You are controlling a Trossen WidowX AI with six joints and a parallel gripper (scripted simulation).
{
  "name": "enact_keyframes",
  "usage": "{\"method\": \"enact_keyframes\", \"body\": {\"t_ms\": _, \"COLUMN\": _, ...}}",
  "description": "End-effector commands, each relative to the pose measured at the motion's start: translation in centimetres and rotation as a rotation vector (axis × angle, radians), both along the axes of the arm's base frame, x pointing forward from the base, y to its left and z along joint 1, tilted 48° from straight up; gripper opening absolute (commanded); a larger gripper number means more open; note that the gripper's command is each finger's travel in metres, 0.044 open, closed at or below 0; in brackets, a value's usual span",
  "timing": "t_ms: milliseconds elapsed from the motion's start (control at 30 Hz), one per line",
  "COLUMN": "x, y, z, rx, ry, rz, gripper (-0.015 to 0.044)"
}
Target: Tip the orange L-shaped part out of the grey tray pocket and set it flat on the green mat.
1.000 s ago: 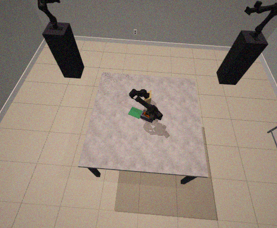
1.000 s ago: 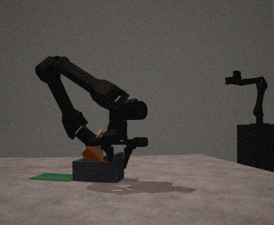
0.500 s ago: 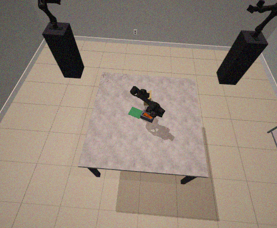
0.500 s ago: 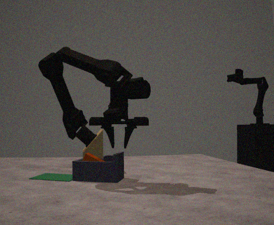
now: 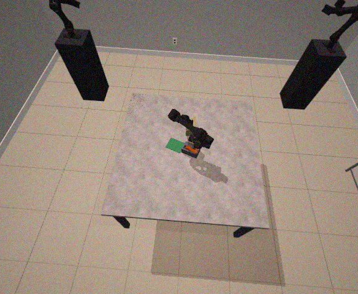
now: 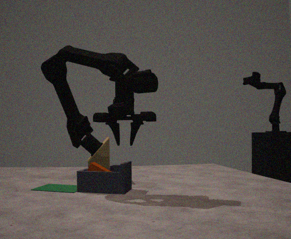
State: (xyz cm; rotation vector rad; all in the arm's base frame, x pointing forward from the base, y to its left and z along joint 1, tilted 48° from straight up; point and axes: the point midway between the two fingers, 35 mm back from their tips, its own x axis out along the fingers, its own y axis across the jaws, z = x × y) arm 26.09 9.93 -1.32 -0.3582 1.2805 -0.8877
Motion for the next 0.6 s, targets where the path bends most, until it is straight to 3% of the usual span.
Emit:
{"method": "enact_keyframes", "body": {"t_ms": 0, "x": 0.0, "y": 0.01, "z": 0.0, "rx": 0.0, "ry": 0.001, "rz": 0.003, "gripper": 0.018}}
{"method": "enact_keyframes", "body": {"t_ms": 567, "x": 0.0, "y": 0.01, "z": 0.0, "rx": 0.0, "ry": 0.001, "rz": 0.003, "gripper": 0.018}}
